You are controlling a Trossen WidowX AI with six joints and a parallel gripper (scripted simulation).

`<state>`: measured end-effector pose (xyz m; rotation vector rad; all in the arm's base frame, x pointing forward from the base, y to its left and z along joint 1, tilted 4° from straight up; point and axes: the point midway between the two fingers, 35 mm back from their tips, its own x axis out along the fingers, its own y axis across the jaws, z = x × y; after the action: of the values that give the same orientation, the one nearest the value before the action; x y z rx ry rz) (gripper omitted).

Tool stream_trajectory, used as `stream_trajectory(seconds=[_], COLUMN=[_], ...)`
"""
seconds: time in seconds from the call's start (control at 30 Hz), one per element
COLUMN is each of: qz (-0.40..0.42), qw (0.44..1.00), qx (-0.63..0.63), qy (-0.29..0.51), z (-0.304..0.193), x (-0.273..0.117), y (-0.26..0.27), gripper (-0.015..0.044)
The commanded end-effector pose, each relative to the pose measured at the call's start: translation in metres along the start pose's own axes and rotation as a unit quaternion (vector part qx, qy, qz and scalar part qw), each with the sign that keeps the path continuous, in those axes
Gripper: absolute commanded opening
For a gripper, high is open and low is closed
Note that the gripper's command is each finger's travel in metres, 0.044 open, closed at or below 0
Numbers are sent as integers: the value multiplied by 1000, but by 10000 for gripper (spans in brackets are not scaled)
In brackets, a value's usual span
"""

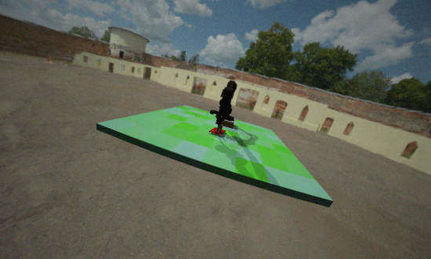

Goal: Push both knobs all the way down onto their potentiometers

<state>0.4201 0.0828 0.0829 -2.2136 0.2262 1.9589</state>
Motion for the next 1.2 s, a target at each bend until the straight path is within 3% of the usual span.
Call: stream_trajectory(seconds=[0.0,1.17], qz=[-1,-1], qw=[1000,1000], qx=[-3,-3], qy=[-4,-4], z=[0,0], x=[7,11], y=[-1,-1], gripper=[0,0])
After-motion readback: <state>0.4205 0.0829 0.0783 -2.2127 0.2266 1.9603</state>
